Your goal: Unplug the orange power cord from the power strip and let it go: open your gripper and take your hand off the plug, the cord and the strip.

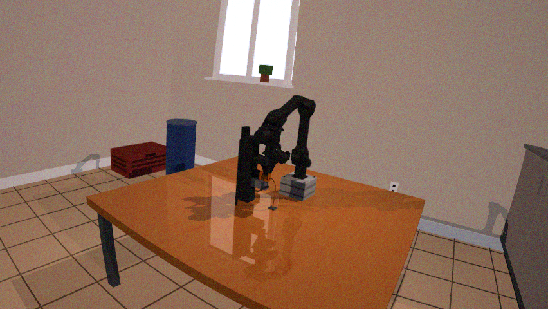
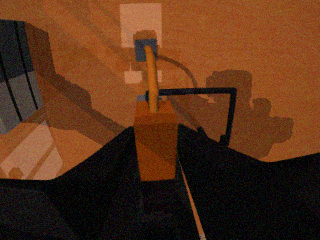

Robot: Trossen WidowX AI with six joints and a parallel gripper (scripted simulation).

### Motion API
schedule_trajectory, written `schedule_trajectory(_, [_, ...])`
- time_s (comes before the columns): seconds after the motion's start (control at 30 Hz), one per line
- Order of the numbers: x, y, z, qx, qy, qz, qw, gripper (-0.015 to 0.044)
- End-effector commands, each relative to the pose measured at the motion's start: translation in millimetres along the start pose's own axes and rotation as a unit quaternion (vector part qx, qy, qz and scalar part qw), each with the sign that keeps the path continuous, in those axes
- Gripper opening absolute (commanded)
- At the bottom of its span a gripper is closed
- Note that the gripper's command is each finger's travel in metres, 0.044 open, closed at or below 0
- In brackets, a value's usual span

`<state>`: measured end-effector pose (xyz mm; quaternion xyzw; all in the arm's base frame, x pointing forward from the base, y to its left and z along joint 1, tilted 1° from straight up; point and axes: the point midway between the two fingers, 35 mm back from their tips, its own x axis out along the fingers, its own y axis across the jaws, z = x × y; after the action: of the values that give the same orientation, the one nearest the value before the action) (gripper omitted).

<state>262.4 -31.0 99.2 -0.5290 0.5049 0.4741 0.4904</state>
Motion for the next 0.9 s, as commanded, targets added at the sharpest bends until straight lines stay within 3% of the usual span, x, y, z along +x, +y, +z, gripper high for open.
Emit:
schedule_trajectory(0.0, [-1, 0, 27, -0.014, -0.033, -0.001, 0.999, 0.0000])
schedule_trajectory(0.13, [-2, 1, 34, -0.014, -0.033, 0.000, 0.999, 0.0000])
schedule_trajectory(0.57, [-1, 1, 25, -0.015, -0.032, 0.000, 0.999, 0.0341])
schedule_trajectory(0.7, [-6, 0, 43, -0.015, -0.033, 0.000, 0.999, 0.0440])
schedule_trajectory(0.87, [-17, 3, 83, -0.015, -0.035, 0.000, 0.999, 0.0440])
